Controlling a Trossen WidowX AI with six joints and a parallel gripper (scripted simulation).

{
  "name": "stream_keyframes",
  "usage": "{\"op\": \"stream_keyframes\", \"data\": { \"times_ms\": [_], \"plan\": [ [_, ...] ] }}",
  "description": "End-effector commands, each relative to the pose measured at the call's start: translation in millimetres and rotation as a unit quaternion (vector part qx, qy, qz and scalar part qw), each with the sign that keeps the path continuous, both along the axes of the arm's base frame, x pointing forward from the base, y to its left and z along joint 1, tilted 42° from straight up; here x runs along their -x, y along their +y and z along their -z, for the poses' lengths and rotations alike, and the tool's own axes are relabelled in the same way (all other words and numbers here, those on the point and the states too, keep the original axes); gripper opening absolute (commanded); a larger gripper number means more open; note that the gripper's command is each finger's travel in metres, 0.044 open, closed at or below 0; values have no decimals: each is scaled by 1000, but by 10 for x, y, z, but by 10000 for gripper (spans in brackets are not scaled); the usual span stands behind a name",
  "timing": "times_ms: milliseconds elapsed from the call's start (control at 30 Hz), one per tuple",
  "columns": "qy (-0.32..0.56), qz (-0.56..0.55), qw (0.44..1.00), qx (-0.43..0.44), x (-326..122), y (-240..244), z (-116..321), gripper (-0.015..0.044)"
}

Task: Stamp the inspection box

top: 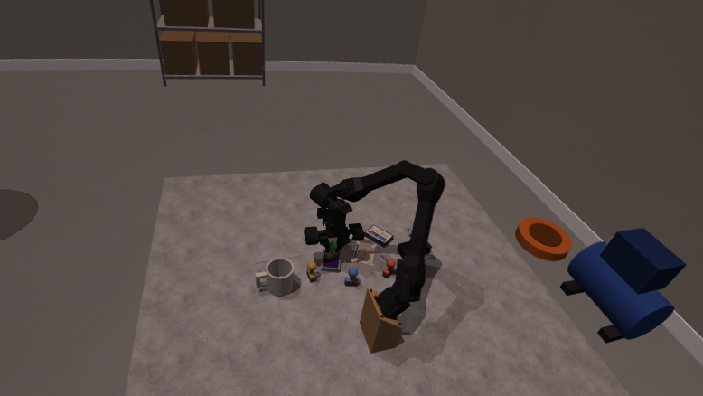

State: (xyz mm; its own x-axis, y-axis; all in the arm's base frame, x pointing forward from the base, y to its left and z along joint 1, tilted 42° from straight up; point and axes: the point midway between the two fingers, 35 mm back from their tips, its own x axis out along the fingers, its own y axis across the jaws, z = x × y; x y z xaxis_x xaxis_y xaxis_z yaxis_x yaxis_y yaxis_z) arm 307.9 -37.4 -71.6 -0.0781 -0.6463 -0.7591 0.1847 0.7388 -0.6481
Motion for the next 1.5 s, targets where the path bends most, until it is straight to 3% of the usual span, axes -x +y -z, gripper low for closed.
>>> {"op": "stream_keyframes", "data": {
  "times_ms": [0, 1467],
  "plan": [
    [3, -2, 1000, 2, 19, -20, 21, 0],
    [1, 1, 1000, 2, 24, -57, 61, 0]
  ]
}}
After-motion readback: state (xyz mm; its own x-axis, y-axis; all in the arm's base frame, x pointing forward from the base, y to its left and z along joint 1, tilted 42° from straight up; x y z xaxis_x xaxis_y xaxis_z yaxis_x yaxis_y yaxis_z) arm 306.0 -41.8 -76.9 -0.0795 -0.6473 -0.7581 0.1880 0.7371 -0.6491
